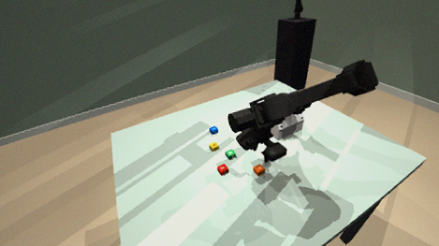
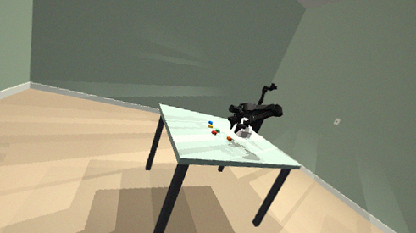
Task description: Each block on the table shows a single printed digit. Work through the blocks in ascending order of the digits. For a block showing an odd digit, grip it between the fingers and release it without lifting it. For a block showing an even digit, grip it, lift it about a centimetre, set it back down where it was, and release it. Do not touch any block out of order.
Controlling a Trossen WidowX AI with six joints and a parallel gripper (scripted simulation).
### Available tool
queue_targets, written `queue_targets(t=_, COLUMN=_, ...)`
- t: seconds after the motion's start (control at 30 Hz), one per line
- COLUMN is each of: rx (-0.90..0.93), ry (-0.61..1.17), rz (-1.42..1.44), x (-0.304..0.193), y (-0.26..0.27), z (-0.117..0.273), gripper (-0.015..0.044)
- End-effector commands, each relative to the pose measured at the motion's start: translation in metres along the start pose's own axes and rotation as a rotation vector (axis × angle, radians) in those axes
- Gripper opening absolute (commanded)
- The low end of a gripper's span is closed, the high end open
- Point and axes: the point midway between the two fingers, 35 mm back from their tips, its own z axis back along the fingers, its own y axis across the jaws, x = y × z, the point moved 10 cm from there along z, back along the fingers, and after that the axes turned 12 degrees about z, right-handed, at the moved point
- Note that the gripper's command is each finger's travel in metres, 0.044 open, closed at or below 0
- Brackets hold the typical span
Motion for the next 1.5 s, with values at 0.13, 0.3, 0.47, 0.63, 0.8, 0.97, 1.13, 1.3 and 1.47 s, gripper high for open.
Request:
queue_targets(t=0.13, rx=0.004, ry=-0.011, rz=0.007, x=-0.001, y=0.002, z=0.048, gripper=0.0120)
queue_targets(t=0.3, rx=0.004, ry=-0.011, rz=0.007, x=-0.001, y=0.002, z=0.048, gripper=0.0120)
queue_targets(t=0.47, rx=0.000, ry=-0.010, rz=0.007, x=0.005, y=-0.002, z=0.049, gripper=0.0120)
queue_targets(t=0.63, rx=-0.017, ry=-0.004, rz=0.009, x=0.051, y=-0.037, z=0.050, gripper=0.0120)
queue_targets(t=0.8, rx=-0.005, ry=-0.011, rz=0.011, x=0.092, y=-0.076, z=0.050, gripper=0.0120)
queue_targets(t=0.97, rx=0.001, ry=-0.014, rz=0.011, x=0.103, y=-0.088, z=0.050, gripper=0.0120)
queue_targets(t=1.13, rx=-0.002, ry=-0.014, rz=0.011, x=0.105, y=-0.089, z=0.026, gripper=0.0199)
queue_targets(t=1.3, rx=0.004, ry=-0.015, rz=0.012, x=0.104, y=-0.087, z=-0.031, gripper=0.0330)
queue_targets(t=1.47, rx=0.004, ry=-0.015, rz=0.012, x=0.104, y=-0.087, z=-0.032, gripper=0.0400)
